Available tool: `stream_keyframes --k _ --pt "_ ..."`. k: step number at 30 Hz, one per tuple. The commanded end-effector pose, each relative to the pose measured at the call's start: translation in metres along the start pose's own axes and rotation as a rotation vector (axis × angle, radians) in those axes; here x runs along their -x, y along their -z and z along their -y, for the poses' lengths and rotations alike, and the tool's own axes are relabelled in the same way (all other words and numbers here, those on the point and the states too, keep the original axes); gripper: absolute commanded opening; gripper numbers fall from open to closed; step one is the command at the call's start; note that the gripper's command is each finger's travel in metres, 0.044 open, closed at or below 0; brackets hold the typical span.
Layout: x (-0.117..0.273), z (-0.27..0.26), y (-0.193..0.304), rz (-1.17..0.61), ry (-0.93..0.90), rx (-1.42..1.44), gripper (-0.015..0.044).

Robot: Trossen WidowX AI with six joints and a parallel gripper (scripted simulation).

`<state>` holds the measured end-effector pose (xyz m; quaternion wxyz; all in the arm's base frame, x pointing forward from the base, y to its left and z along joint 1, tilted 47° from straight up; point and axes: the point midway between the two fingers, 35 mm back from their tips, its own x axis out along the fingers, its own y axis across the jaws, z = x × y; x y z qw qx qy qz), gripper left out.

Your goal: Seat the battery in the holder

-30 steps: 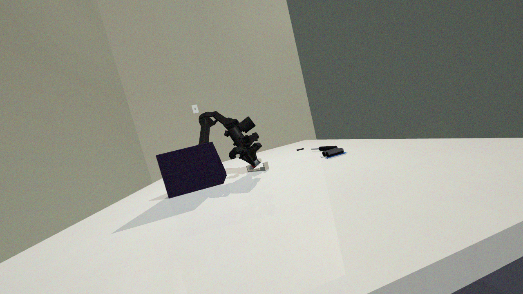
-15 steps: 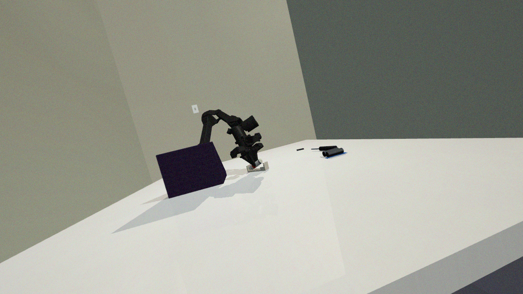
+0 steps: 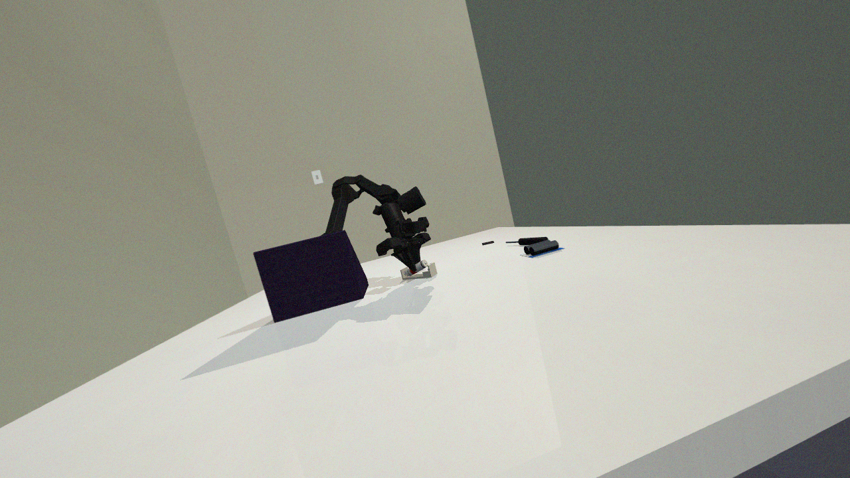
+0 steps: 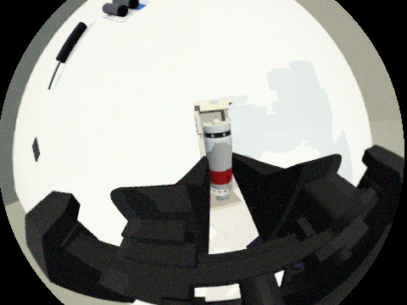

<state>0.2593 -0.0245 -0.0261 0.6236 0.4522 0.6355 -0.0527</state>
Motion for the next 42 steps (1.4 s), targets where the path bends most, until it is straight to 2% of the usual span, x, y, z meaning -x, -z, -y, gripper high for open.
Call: stream_keyframes --k 1,42 --pt "-0.0036 0.0022 0.003 -0.041 0.003 -0.005 0.0071" --pt "-0.0085 0.0003 -0.0027 -0.271 0.022 0.012 0.0071"
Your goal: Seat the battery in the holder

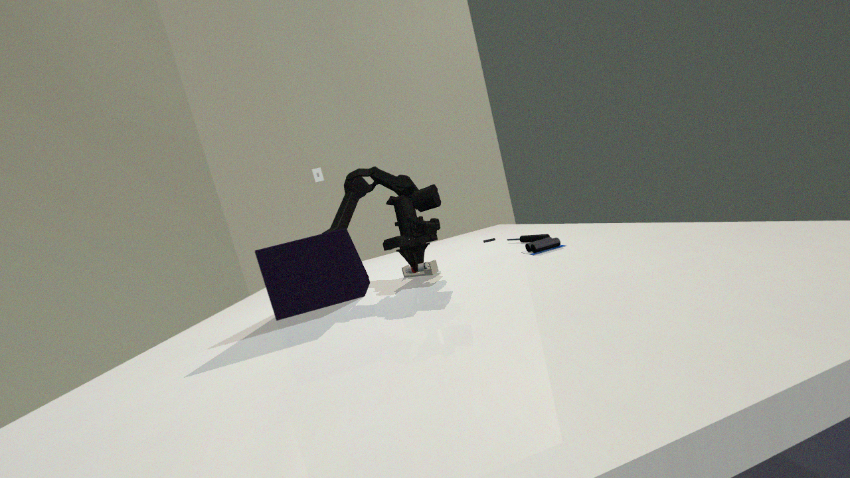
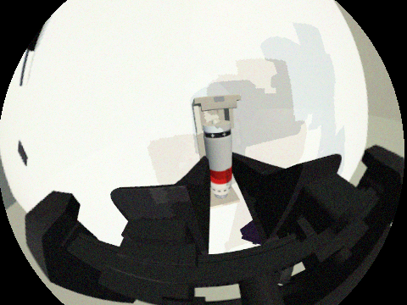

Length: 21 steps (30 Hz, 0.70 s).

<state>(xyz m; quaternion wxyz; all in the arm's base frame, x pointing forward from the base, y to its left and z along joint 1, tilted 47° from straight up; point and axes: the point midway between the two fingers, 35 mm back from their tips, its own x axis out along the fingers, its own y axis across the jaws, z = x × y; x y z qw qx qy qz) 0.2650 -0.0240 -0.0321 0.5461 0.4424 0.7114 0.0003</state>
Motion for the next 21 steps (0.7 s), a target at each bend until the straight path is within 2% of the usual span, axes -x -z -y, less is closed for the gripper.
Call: stream_keyframes --k 1,21 --pt "-0.0027 0.0011 0.0017 -0.036 -0.002 -0.004 0.0071" --pt "-0.003 -0.0003 0.0007 -0.109 0.009 -0.001 0.0071"
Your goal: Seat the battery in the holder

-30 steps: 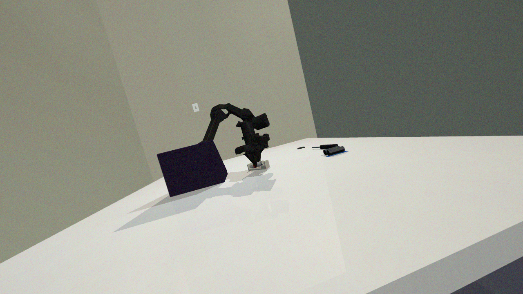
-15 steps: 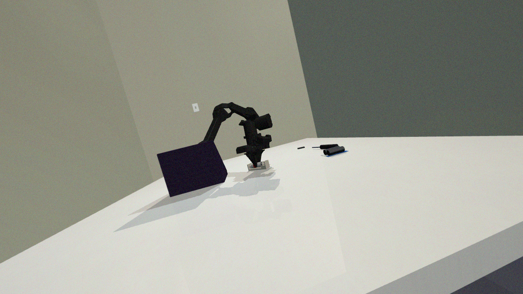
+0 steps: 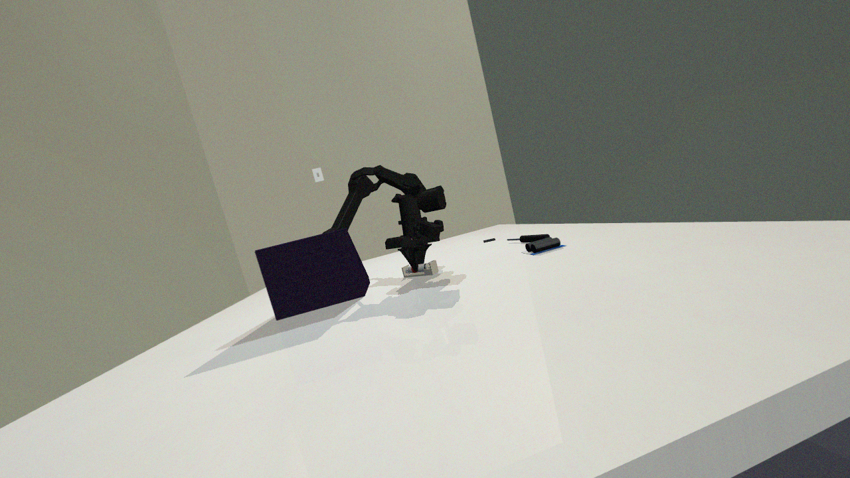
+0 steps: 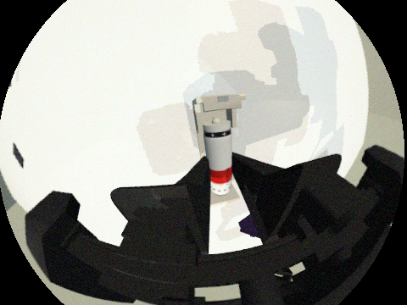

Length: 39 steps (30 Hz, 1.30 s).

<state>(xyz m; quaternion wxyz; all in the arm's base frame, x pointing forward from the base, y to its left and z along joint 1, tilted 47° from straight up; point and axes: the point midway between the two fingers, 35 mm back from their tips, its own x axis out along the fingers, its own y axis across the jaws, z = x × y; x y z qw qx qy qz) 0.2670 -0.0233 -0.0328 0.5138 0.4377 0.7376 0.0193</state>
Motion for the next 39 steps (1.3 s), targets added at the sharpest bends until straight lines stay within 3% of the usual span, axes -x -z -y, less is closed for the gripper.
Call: stream_keyframes --k 1,37,39 --pt "-0.002 0.001 0.002 -0.017 0.0 -0.004 0.0071" --pt "-0.001 0.001 -0.014 -0.006 0.001 -0.003 0.0071" --pt "-0.001 0.001 -0.014 -0.006 0.001 -0.003 0.0124"
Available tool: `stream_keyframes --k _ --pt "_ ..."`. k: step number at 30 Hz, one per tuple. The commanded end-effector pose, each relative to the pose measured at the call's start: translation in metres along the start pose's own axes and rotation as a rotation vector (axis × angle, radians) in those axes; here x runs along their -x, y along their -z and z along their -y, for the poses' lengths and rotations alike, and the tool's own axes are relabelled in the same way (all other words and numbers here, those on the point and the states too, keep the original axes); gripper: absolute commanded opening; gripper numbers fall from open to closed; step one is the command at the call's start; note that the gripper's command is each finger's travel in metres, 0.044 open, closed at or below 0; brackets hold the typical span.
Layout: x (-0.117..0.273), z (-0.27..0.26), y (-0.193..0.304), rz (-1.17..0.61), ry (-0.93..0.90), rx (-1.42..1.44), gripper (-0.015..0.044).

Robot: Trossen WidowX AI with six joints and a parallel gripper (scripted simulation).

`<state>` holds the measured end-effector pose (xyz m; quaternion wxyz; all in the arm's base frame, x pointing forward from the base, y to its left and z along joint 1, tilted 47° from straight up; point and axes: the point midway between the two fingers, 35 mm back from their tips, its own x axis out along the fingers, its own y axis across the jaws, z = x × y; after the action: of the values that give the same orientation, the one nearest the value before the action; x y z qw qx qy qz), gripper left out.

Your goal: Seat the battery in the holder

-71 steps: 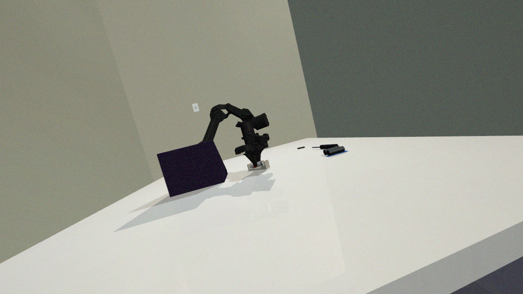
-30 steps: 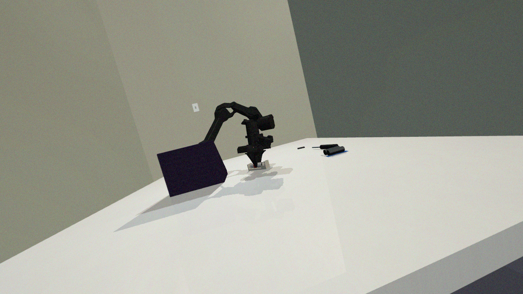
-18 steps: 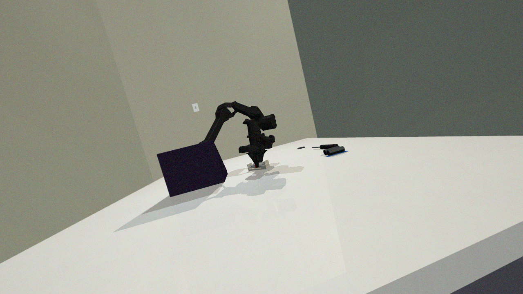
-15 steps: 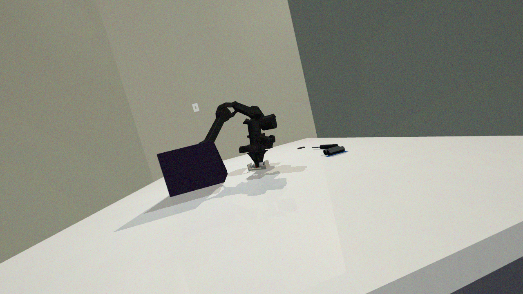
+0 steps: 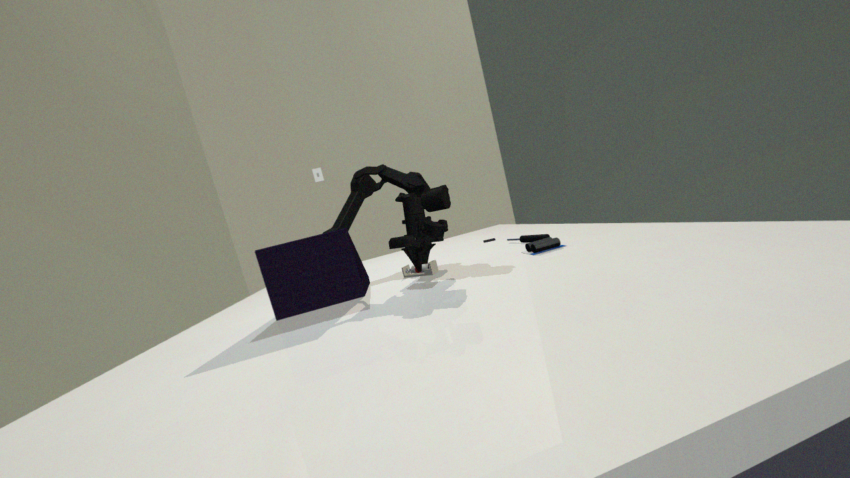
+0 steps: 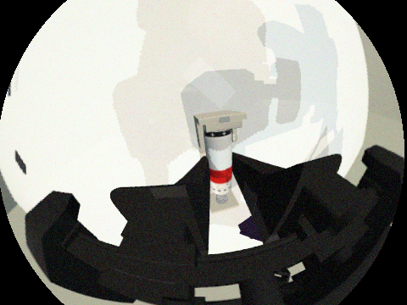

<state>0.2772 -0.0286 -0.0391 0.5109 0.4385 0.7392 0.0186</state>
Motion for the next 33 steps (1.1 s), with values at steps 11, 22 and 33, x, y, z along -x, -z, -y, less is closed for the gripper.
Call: stream_keyframes --k 11,22,33 --pt "0.013 0.002 0.0 0.002 0.0 0.001 0.0173" --pt "0.043 0.007 -0.001 0.001 0.0 -0.005 0.0304" --pt "0.085 0.014 0.002 0.004 0.003 0.0 0.044"
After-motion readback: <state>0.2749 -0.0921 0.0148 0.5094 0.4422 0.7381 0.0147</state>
